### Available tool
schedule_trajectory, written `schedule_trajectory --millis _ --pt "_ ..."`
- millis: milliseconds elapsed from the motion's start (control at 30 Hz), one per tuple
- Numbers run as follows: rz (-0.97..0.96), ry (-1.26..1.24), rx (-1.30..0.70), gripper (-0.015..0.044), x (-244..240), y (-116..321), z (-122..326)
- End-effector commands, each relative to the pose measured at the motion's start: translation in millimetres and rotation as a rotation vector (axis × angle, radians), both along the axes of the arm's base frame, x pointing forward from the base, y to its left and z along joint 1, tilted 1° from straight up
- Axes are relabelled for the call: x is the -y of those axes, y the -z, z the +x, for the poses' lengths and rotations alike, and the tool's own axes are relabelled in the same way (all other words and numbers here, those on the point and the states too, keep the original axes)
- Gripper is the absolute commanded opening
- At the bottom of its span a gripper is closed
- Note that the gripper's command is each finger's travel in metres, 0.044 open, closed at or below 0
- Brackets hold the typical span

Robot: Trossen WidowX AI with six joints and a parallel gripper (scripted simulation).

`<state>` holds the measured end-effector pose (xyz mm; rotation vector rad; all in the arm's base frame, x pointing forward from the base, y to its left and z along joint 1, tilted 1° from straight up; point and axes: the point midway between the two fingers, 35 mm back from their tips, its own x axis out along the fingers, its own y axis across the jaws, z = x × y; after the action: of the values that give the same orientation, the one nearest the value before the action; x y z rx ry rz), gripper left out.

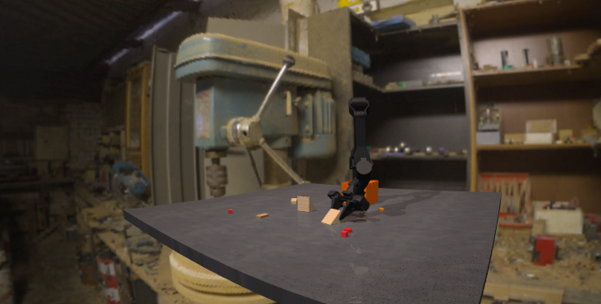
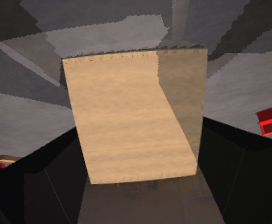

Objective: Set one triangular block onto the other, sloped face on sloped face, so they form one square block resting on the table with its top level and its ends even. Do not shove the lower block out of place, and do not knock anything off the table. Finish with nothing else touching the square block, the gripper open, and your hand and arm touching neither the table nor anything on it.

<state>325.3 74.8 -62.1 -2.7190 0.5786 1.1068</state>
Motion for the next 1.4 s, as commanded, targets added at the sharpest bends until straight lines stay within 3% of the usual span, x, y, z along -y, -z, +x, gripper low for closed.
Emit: schedule_trajectory --millis 0,167,800,1067,1367 --pt "0.001 0.0 0.0 0.0124 0 0 0" --pt "0.001 0.0 0.0 0.0 -2 -14 3" --pt "0.001 0.0 0.001 0.0 -2 -100 1" --pt "0.013 0.009 -0.003 0.0 -2 -97 1" --pt "0.198 0.201 -0.003 0.0 -2 -94 7"
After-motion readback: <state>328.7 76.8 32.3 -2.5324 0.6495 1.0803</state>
